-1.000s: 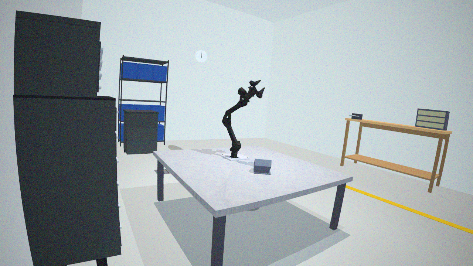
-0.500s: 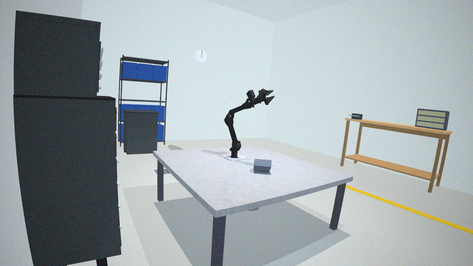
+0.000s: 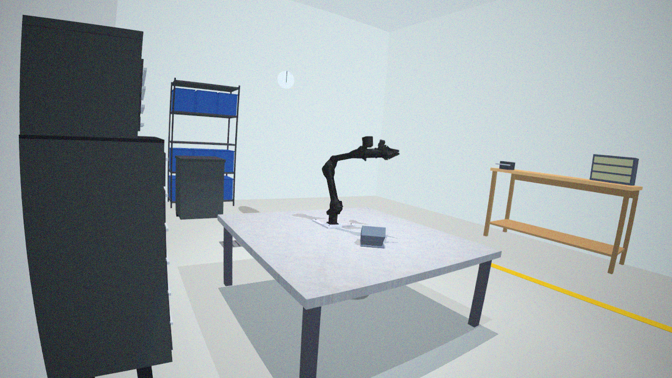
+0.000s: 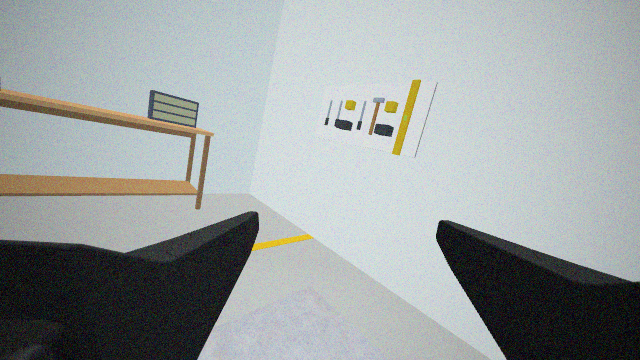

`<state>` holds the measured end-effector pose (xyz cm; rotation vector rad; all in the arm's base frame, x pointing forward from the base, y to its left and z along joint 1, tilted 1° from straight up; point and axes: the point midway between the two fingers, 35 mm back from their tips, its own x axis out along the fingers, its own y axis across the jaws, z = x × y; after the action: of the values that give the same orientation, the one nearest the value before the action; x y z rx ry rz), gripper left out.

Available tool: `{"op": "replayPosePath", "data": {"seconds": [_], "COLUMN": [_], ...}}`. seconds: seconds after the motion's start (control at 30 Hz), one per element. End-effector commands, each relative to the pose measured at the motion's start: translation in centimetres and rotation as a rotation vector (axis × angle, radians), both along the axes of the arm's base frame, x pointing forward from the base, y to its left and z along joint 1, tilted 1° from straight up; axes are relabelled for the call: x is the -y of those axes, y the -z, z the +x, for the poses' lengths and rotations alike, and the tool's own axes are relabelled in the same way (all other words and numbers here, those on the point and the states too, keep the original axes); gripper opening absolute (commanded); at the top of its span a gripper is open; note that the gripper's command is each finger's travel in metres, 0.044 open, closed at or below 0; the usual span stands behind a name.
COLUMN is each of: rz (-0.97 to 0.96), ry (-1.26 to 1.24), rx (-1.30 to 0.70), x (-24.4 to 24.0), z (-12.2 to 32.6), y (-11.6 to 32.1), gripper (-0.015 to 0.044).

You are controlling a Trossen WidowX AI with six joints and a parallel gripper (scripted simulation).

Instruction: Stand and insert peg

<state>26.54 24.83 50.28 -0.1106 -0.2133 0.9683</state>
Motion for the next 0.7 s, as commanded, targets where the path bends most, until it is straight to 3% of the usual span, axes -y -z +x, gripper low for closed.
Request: {"op": "replayPosePath", "data": {"seconds": [0.0,0.67], "rz": [-0.029,-0.212], "ry": [0.022,0.217], "rx": [-0.114,-0.745], "x": [-0.4,-0.2], "z": [1.4,5.5], "y": [2.7,18.5], "gripper": [0.0440,0.0440]}}
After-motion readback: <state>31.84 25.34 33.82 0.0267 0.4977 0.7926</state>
